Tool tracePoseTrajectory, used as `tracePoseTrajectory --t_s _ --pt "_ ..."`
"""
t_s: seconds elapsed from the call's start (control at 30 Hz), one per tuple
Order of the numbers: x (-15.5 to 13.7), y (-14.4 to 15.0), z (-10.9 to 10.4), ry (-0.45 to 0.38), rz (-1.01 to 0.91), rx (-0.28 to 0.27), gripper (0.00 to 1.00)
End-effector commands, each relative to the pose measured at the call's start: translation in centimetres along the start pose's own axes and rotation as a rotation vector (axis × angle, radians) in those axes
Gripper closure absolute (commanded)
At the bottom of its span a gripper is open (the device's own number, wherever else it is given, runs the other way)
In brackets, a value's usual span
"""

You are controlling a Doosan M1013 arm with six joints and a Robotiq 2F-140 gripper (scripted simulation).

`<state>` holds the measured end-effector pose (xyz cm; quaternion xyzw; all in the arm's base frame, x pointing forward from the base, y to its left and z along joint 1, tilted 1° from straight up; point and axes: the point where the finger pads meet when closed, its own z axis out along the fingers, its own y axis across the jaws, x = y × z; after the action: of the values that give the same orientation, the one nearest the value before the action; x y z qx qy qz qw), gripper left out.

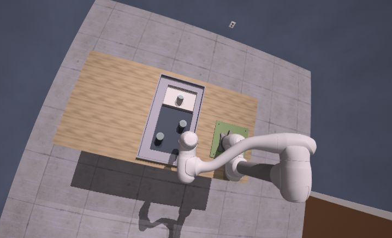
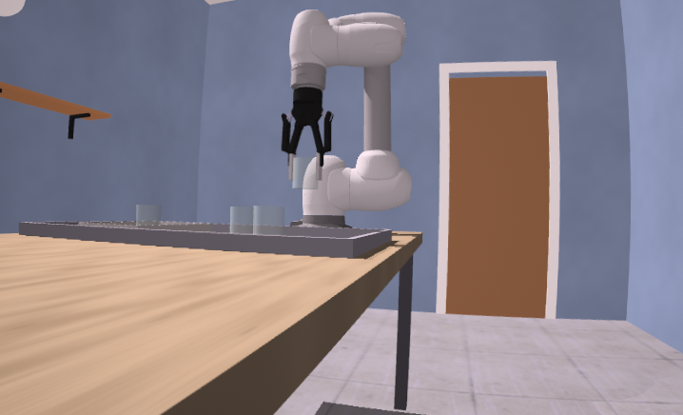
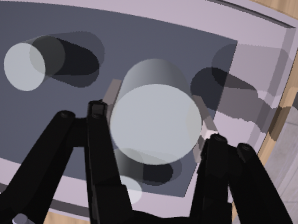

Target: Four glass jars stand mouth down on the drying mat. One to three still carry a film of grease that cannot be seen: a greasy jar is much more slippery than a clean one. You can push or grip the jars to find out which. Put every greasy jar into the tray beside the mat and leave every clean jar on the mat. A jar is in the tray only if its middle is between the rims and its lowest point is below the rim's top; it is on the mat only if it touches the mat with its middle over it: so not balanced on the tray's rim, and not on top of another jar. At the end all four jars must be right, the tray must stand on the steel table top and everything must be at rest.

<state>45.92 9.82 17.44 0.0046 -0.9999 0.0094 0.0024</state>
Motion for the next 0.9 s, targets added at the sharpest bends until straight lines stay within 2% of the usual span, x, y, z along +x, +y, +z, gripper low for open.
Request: tracePoseTrajectory --t_s 0.0,0.87 --pt "-0.7 -0.8 -0.7 -0.006 0.001 -0.003 1.00" --pt "-3.6 -7.6 -0.7 -0.006 0.001 -0.003 1.00"
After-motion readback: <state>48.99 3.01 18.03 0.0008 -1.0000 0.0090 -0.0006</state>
